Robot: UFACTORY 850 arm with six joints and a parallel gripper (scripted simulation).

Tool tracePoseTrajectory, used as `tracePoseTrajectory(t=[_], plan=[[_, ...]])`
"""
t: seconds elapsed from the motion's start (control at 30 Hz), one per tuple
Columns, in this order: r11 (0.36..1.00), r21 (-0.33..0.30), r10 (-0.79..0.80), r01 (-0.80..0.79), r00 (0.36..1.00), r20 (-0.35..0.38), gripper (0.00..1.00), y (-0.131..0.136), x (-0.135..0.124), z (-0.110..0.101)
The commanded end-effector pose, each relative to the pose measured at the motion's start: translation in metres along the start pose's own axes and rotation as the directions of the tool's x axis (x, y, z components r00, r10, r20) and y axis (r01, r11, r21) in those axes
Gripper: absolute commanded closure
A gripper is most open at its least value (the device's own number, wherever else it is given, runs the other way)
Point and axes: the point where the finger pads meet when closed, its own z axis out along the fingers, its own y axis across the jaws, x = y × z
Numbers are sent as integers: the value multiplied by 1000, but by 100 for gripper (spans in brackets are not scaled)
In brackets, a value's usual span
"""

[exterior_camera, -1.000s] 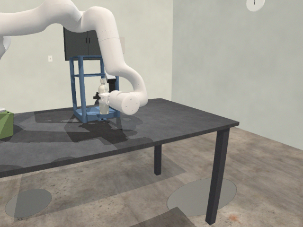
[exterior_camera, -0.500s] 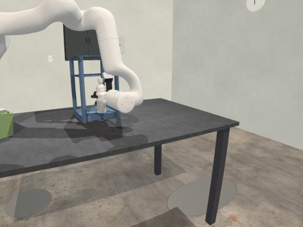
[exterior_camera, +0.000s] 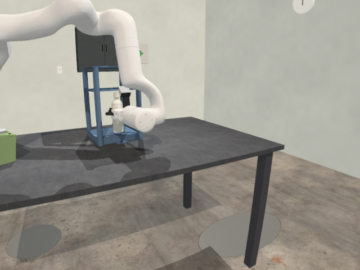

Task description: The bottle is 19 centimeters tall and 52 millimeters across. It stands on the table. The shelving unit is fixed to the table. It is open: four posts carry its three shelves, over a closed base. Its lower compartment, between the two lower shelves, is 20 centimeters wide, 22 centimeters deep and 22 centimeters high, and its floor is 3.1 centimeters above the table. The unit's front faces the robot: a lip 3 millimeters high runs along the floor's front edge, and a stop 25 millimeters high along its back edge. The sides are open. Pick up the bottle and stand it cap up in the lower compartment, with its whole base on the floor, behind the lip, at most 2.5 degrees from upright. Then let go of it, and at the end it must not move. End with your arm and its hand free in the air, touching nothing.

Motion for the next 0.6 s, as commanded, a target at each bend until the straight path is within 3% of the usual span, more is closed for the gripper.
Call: tracePoseTrajectory(t=[0.0,0.57], plan=[[1000,0,-2,2,1000,0,100,1,1,10],[1000,0,-2,2,1000,0,100,1,1,24]])
